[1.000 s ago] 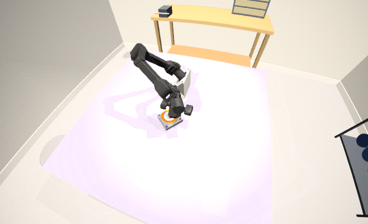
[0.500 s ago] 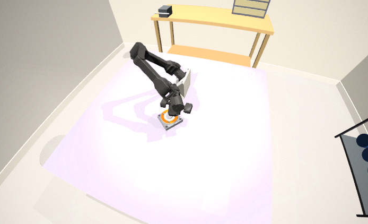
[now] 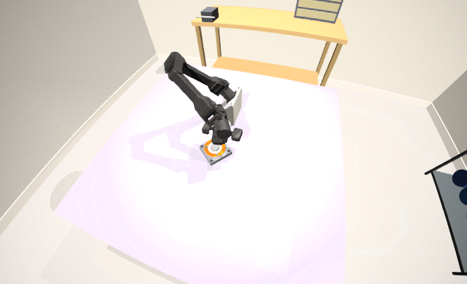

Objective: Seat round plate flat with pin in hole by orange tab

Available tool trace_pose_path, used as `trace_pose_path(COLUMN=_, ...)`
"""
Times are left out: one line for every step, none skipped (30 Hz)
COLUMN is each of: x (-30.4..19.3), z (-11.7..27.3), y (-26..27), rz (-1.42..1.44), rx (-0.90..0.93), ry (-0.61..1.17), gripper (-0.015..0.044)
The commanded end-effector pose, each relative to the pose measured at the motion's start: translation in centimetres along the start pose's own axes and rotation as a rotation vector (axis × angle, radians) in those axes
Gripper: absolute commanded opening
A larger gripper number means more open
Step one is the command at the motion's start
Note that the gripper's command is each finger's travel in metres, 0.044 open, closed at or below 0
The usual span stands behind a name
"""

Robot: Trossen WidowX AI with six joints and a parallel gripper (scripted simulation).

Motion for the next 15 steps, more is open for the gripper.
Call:
trace_pose_path(x=-0.2, z=0.1, y=-0.7, rz=0.0, rx=-0.005, ry=-0.004, gripper=0.0)
trace_pose_path(x=-0.2, z=0.1, y=-0.8, rz=0.0, rx=-0.005, ry=-0.003, gripper=0.0)
trace_pose_path(x=-0.3, z=0.1, y=-0.9, rz=0.0, rx=-0.005, ry=-0.003, gripper=0.0)
trace_pose_path(x=-0.3, z=0.2, y=-1.0, rz=0.0, rx=-0.005, ry=-0.003, gripper=0.0)
trace_pose_path(x=-0.3, z=0.2, y=-1.1, rz=0.0, rx=-0.005, ry=-0.003, gripper=0.0)
trace_pose_path(x=-0.4, z=0.2, y=-1.2, rz=0.0, rx=-0.005, ry=-0.003, gripper=0.0)
trace_pose_path(x=-0.4, z=0.2, y=-1.3, rz=0.0, rx=-0.005, ry=-0.003, gripper=0.0)
trace_pose_path(x=-0.4, z=0.2, y=-1.4, rz=0.0, rx=-0.005, ry=-0.003, gripper=0.0)
trace_pose_path(x=-0.4, z=0.2, y=-1.5, rz=0.0, rx=-0.005, ry=-0.003, gripper=0.0)
trace_pose_path(x=-0.5, z=0.2, y=-1.6, rz=0.0, rx=-0.005, ry=-0.003, gripper=0.0)
trace_pose_path(x=-0.5, z=0.3, y=-1.7, rz=0.0, rx=-0.006, ry=-0.003, gripper=0.0)
trace_pose_path(x=-0.5, z=0.3, y=-1.8, rz=0.0, rx=-0.006, ry=-0.003, gripper=0.0)
trace_pose_path(x=-0.5, z=0.3, y=-1.9, rz=0.0, rx=-0.006, ry=-0.003, gripper=0.0)
trace_pose_path(x=-0.5, z=0.3, y=-2.0, rz=0.0, rx=-0.006, ry=-0.003, gripper=0.0)
trace_pose_path(x=-0.5, z=0.3, y=-2.1, rz=0.0, rx=-0.006, ry=-0.003, gripper=0.0)
Point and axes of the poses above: the point midway between the two fingers, 35 mm back from their tips, its own z axis back along the fingers, its own y axis across the jaws, x = y × z, the point moved 3 cm from there along z, back along the fingers, and after that the axes turned 7 degrees about -z, right-handed, at the moved point
